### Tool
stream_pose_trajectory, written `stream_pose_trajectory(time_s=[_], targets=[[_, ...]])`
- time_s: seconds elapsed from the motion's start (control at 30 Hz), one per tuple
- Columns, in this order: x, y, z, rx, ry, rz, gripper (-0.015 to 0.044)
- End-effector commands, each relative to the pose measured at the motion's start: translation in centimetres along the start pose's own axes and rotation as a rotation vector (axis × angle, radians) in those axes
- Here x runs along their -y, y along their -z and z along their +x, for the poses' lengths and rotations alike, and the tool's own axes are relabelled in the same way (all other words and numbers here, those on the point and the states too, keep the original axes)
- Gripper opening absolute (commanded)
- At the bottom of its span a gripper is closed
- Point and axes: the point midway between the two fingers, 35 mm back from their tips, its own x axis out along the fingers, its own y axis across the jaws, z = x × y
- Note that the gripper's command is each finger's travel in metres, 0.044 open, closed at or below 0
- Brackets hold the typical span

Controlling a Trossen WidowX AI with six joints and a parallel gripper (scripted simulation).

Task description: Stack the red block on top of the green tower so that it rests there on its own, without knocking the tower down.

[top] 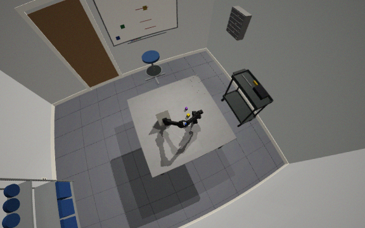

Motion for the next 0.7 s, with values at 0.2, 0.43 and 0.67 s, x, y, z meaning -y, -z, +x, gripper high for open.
stream_pose_trajectory(time_s=[0.2, 0.43, 0.67], targets=[[0.02, 0.01, 0.11, 0.001, 0.003, -0.005, 0.0], [-0.01, 0.02, -0.36, 0.001, 0.003, -0.005, 0.0], [-0.03, 0.04, 0.01, -0.001, 0.0, -0.003, 0.0184]])
